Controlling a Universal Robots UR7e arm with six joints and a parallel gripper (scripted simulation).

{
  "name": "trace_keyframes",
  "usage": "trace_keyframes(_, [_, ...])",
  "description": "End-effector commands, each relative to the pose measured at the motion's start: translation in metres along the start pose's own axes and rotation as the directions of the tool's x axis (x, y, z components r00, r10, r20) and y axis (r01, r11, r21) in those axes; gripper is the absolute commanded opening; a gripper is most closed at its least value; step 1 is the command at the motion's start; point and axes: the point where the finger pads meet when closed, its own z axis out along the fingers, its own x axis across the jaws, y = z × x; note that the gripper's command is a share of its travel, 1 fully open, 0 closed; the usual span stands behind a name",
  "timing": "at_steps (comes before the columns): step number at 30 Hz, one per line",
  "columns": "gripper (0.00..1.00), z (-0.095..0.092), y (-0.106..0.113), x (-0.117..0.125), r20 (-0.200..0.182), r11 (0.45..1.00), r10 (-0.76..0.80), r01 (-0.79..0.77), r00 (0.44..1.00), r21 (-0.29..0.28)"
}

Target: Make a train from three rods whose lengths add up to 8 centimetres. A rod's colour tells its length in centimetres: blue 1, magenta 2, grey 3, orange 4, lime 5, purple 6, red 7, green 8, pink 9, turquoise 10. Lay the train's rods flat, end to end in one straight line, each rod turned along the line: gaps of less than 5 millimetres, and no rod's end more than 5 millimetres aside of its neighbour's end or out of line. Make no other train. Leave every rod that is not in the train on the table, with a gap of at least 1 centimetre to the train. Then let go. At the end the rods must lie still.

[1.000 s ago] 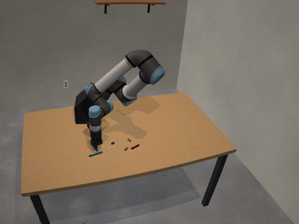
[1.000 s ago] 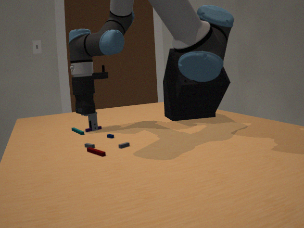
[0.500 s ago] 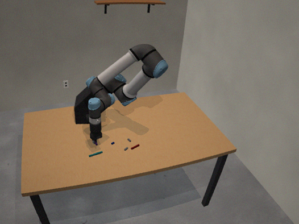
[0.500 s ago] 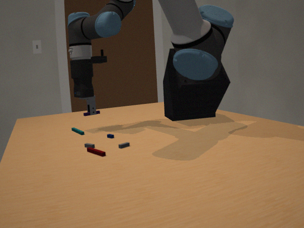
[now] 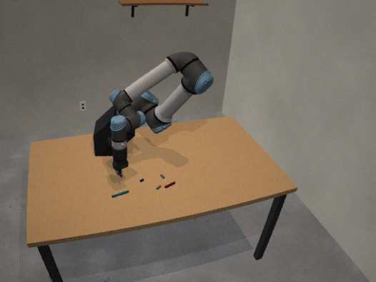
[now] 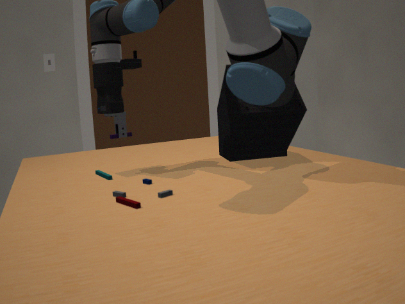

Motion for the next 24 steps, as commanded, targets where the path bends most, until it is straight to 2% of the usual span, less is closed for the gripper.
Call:
trace_keyframes(1, [0.24,-0.002,0.0,0.0,0.0,1.0,0.0,0.0,1.0,0.0])
trace_keyframes(18, [0.24,-0.002,0.0,0.004,0.0,0.998,0.061,-0.061,0.998,0.0])
trace_keyframes(24, [0.24,-0.002,0.001,0.013,0.0,0.982,0.189,-0.189,0.982,0.0])
